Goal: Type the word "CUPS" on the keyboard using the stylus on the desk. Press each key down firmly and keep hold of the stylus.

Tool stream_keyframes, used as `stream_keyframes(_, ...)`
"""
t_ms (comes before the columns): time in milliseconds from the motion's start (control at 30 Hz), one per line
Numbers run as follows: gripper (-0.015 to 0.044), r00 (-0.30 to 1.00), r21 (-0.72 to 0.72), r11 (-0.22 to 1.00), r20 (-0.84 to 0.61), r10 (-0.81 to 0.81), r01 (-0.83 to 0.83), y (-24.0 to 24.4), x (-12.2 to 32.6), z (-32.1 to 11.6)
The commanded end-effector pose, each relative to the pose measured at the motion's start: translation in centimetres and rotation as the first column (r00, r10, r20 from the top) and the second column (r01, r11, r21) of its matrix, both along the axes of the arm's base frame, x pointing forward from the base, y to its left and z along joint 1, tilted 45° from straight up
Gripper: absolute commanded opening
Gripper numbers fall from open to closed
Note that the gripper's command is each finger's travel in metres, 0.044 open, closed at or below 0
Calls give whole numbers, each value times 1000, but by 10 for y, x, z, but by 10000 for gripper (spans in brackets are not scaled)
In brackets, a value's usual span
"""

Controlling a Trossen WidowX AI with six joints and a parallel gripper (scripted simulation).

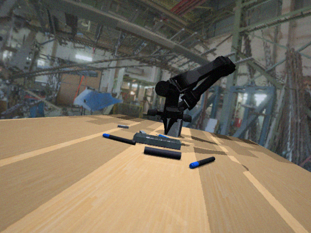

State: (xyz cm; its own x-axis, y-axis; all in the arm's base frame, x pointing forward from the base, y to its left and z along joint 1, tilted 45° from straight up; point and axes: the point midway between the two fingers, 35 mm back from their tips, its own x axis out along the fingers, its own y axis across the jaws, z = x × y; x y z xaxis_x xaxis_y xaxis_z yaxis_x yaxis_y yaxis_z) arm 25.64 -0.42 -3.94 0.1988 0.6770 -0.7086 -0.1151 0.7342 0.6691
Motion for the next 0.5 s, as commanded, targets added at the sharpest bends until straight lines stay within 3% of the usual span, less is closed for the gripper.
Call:
stream_keyframes(0, 0, 1000, 4, 1000, 3, -2, 2, 2, -1, 2)
stream_keyframes(133, 0, 1000, 3, 1000, 3, -2, 2, 0, -1, 4)
stream_keyframes(300, 0, 1000, 1, 1000, 3, -2, 2, -38, -12, 43)
stream_keyframes(467, 0, 1000, 1, 1000, 3, -2, 2, -39, -13, 45)
